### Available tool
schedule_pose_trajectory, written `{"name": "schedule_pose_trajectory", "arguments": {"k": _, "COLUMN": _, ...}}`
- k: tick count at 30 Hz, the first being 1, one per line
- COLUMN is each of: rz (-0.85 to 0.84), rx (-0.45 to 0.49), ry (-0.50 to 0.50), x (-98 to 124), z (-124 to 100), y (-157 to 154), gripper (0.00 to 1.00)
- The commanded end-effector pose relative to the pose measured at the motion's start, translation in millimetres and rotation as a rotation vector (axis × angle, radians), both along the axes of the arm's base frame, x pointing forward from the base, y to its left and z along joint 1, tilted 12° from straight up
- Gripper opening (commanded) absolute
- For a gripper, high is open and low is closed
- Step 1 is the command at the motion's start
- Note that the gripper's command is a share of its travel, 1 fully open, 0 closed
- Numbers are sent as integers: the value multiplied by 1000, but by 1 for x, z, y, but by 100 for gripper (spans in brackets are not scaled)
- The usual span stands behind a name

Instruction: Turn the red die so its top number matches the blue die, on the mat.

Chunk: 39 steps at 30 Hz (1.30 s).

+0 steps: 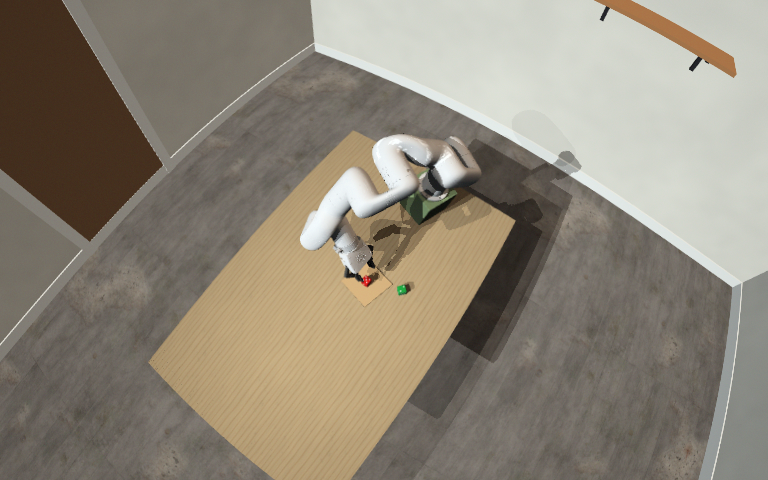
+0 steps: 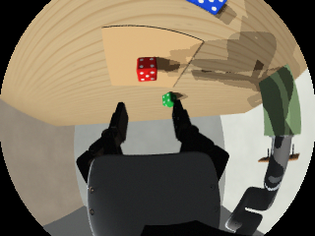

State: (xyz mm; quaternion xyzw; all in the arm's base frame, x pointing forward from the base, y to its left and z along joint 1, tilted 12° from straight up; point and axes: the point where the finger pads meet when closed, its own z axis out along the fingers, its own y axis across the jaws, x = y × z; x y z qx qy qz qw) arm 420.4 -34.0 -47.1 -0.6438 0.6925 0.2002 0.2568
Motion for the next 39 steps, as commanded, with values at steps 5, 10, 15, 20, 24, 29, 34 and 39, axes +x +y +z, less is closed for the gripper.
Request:
{"name": "schedule_pose_trajectory", "arguments": {"k": 5, "rz": -15, "rx": -195, "ry": 7, "x": 2, "z": 5, "y": 2, "gripper": 69}}
{"name": "schedule_pose_trajectory", "arguments": {"k": 10, "rz": -15, "rx": -198, "ry": 8, "x": 2, "z": 5, "y": 2, "gripper": 69}}
{"name": "schedule_pose_trajectory", "arguments": {"k": 15, "rz": -13, "rx": -259, "ry": 30, "x": -1, "z": 3, "y": 4, "gripper": 69}}
{"name": "schedule_pose_trajectory", "arguments": {"k": 20, "rz": -19, "rx": -377, "ry": 44, "x": -1, "z": 3, "y": 6, "gripper": 69}}
{"name": "schedule_pose_trajectory", "arguments": {"k": 24, "rz": -26, "rx": -431, "ry": 37, "x": 1, "z": 5, "y": 6, "gripper": 69}}
{"name": "schedule_pose_trajectory", "arguments": {"k": 29, "rz": -30, "rx": -456, "ry": 31, "x": 3, "z": 6, "y": 6, "gripper": 69}}
{"name": "schedule_pose_trajectory", "arguments": {"k": 34, "rz": -30, "rx": -456, "ry": 31, "x": 3, "z": 6, "y": 6, "gripper": 100}}
{"name": "schedule_pose_trajectory", "arguments": {"k": 39, "rz": -30, "rx": -456, "ry": 31, "x": 3, "z": 6, "y": 6, "gripper": 100}}
